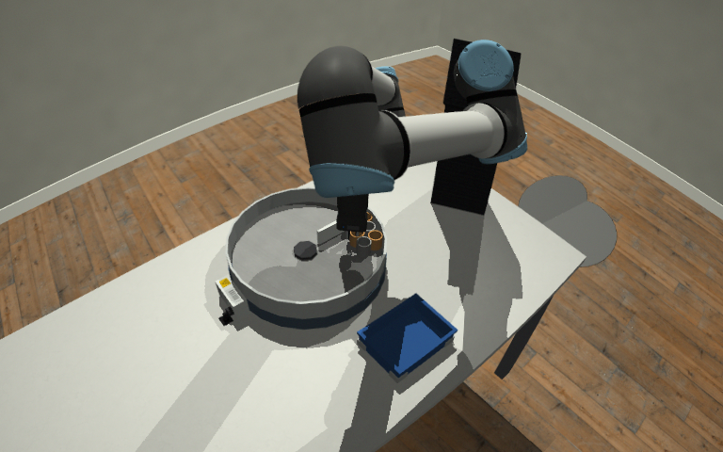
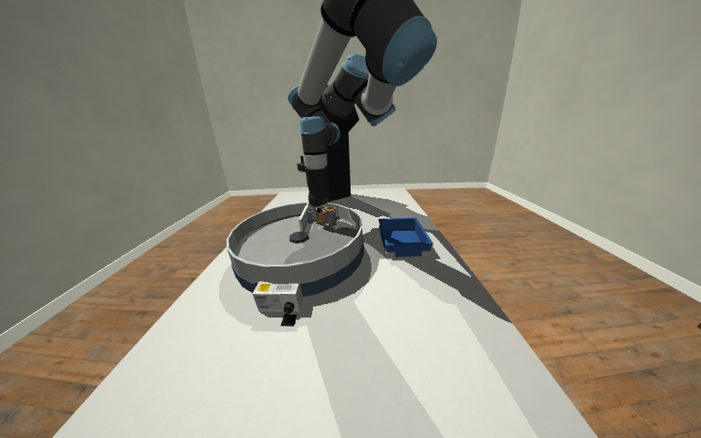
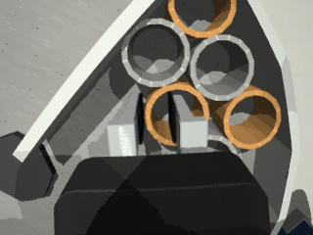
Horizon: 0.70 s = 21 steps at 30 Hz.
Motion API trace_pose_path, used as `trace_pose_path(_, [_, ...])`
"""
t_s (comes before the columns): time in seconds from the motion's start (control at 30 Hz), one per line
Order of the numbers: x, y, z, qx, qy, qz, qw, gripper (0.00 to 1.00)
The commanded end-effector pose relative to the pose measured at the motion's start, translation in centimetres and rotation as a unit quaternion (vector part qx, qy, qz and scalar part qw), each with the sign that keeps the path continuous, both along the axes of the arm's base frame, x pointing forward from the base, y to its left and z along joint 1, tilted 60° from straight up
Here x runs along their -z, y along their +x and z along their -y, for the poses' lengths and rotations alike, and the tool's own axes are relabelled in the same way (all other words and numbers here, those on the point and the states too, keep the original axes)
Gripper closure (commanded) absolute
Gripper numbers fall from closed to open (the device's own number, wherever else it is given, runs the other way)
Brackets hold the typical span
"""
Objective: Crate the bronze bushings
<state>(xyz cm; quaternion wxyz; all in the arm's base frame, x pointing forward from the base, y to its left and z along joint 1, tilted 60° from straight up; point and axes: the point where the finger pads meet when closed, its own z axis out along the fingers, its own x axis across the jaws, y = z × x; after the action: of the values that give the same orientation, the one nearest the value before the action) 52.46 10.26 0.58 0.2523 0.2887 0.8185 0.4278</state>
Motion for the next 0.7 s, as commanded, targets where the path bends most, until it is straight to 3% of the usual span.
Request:
trace_pose_path(0.0, [0.02, 0.07, -0.02, 0.000, 0.000, 0.000, 1.000, 0.55])
trace_pose_path(0.17, [0.02, 0.07, -0.02, 0.000, 0.000, 0.000, 1.000, 0.55])
trace_pose_path(0.2, [0.01, 0.06, -0.02, 0.000, 0.000, 0.000, 1.000, 1.00])
trace_pose_path(0.67, [0.01, 0.06, -0.02, 0.000, 0.000, 0.000, 1.000, 1.00])
